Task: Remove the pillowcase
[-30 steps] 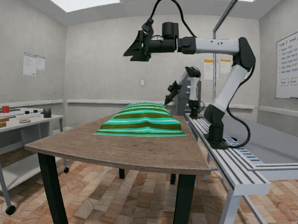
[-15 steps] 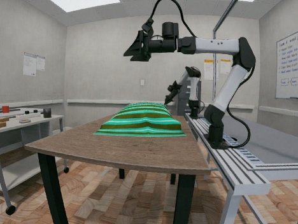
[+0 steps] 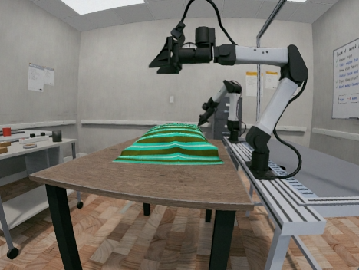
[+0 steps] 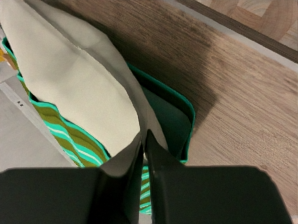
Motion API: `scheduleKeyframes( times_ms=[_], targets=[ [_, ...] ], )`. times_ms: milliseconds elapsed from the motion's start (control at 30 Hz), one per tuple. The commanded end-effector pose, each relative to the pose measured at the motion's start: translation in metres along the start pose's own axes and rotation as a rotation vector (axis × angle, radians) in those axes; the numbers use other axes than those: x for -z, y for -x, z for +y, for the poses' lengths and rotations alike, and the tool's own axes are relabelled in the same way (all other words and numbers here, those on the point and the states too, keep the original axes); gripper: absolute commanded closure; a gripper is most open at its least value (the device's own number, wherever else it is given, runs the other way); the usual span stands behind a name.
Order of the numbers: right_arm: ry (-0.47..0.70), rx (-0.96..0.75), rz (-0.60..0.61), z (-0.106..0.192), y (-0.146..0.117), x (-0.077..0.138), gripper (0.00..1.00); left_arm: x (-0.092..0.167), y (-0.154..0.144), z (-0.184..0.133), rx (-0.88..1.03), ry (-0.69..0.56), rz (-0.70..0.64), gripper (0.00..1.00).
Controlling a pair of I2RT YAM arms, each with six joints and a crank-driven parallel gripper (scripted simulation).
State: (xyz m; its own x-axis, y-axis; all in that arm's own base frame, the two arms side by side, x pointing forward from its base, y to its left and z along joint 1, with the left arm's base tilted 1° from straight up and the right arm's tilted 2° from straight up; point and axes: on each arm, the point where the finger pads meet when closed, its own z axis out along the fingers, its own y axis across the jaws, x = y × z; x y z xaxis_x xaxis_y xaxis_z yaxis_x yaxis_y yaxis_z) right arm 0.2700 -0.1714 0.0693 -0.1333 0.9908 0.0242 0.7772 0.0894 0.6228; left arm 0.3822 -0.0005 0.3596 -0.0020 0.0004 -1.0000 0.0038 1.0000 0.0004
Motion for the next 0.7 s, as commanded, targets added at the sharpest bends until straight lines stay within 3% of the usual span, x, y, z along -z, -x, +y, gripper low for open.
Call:
scheduleKeyframes(
  times_ms=[0, 667],
  targets=[
    [0.027, 0.014, -0.023, 0.007, 0.001, 0.004, 0.99, 0.000, 0.010, 0.001, 0.008, 0.008, -0.017, 0.00],
    [0.020, 0.025, -0.034, 0.004, 0.054, 0.002, 0.99, 0.000, 0.010, 0.001, 0.008, 0.008, -0.017, 0.00]
  ],
)
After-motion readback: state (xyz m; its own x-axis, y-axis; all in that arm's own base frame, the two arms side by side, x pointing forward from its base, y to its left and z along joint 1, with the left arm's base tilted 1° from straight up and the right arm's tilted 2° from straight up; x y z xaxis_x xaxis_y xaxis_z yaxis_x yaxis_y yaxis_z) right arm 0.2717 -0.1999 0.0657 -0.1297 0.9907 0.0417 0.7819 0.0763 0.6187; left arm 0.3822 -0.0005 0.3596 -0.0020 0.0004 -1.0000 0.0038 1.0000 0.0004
